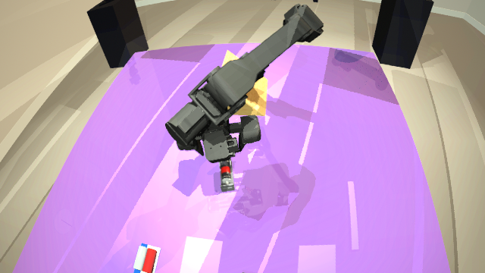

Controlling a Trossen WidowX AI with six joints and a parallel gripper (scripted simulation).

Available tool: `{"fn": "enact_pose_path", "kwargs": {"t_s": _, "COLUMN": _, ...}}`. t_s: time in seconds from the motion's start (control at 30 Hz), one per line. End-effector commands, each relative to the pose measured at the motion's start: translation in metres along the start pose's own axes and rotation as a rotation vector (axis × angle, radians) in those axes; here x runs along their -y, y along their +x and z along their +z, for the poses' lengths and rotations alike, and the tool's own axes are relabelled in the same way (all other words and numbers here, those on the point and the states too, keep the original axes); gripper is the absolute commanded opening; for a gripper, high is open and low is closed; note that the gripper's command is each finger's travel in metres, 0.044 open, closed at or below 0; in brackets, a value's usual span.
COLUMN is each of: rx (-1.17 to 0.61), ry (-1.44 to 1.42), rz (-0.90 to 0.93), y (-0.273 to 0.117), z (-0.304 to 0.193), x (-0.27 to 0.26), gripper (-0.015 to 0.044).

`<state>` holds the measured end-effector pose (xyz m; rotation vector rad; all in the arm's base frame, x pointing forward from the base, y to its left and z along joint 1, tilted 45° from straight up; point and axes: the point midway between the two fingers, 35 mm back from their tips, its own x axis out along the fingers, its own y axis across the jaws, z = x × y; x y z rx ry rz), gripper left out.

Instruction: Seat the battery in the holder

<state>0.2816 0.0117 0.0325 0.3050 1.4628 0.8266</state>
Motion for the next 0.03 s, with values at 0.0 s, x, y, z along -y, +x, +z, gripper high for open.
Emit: {"fn": "enact_pose_path", "kwargs": {"t_s": 0.0, "rx": -0.002, "ry": -0.007, "rz": -0.003, "y": -0.0008, "z": -0.0001, "x": 0.0003, "gripper": 0.044}}
